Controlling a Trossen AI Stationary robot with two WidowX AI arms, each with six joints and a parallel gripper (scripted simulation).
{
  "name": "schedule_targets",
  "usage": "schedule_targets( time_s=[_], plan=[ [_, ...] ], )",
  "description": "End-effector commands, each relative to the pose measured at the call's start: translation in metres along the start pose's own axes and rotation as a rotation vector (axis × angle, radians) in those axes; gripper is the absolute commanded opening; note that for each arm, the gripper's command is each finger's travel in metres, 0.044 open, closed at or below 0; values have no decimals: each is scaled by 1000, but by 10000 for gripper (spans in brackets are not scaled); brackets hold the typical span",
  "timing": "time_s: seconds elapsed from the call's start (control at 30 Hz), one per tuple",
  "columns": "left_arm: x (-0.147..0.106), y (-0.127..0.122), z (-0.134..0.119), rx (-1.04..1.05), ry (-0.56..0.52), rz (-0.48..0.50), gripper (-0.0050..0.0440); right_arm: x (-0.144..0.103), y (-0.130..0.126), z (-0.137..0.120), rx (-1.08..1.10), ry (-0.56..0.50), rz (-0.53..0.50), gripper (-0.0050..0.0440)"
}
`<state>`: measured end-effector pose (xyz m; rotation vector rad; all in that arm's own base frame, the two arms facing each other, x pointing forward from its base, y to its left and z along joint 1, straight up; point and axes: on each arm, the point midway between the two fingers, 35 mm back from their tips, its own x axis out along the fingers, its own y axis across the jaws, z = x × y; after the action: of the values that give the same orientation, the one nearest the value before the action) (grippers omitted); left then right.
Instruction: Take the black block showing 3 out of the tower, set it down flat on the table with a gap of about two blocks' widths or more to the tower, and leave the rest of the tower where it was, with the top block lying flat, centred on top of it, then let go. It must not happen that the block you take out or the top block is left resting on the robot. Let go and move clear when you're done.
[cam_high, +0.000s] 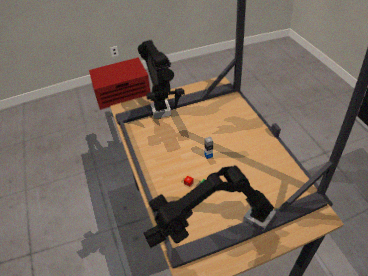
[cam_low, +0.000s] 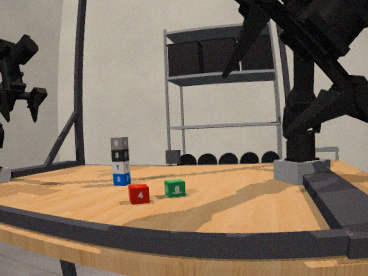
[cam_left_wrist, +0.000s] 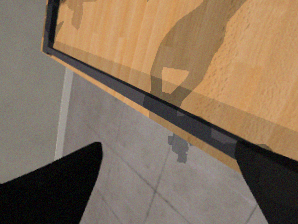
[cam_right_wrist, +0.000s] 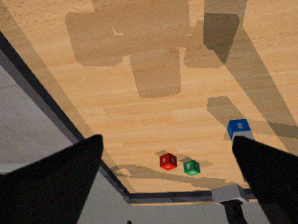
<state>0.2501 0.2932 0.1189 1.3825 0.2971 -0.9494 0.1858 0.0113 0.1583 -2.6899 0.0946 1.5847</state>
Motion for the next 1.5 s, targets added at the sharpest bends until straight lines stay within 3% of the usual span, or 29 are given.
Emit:
schedule_targets(
  time_s=[0.0,0.6,0.77,0.97,1.1,1.13,1.47],
  plan=[
    [-7,7,1,22,21,2,400,-3,0,-4,2,15,-3,400],
    [-3,9,5,6,21,-12,400,3,-2,-6,29,12,3,400],
    [16,35,21,-75,91,-78,400,36,-16,-27,273,64,7,400],
    [28,53,33,-167,155,-93,400,58,-28,-43,487,126,-16,400],
    [32,60,37,-191,177,-93,400,65,-33,-48,552,148,-28,400],
    [33,63,39,-203,188,-91,400,67,-37,-60,593,195,-59,400],
    [49,97,66,-342,307,-29,400,103,-60,-69,942,255,-133,400]
  ],
)
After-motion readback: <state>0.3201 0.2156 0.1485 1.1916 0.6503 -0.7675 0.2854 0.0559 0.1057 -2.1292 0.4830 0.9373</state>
